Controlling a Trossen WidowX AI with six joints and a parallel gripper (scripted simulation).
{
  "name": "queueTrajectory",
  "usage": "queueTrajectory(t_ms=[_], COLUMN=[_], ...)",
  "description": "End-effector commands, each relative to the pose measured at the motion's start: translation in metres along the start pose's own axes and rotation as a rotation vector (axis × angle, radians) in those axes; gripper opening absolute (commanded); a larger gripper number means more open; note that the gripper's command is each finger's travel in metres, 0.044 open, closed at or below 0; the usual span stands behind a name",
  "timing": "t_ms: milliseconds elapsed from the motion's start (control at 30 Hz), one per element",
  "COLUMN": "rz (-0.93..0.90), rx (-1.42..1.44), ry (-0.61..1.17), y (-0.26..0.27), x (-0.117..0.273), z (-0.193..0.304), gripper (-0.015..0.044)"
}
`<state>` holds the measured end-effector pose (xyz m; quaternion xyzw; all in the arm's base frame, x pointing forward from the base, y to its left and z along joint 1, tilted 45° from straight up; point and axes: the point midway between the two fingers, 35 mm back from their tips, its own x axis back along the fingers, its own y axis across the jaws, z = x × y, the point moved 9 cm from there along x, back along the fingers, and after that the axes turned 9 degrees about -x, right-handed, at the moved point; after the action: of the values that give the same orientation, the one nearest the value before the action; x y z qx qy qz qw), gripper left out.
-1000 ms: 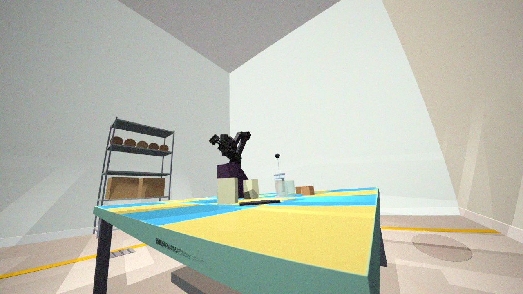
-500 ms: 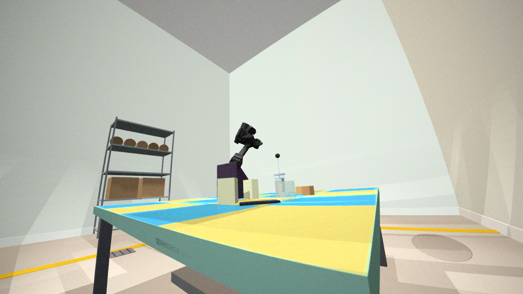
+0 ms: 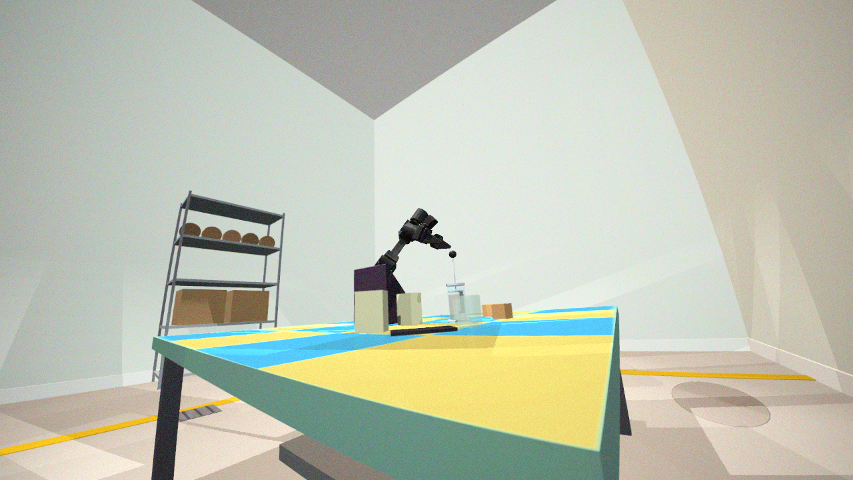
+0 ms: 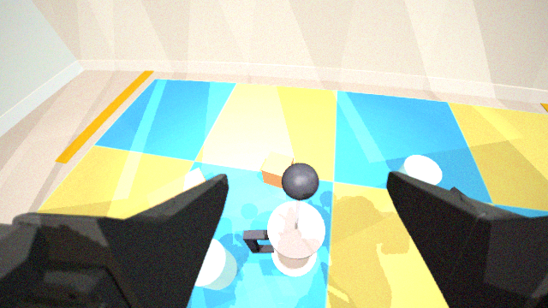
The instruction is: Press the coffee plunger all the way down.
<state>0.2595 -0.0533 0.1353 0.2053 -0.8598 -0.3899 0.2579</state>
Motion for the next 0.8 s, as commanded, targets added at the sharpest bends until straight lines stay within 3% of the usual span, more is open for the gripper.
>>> queueTrajectory(t_ms=[0, 767], rz=[0.001, 0.001], rx=[-0.019, -0.019], ry=[0.004, 0.003], y=[-0.001, -0.001], x=[-0.005, -0.036], z=[0.019, 0.018], gripper=[0.0440, 0.0440])
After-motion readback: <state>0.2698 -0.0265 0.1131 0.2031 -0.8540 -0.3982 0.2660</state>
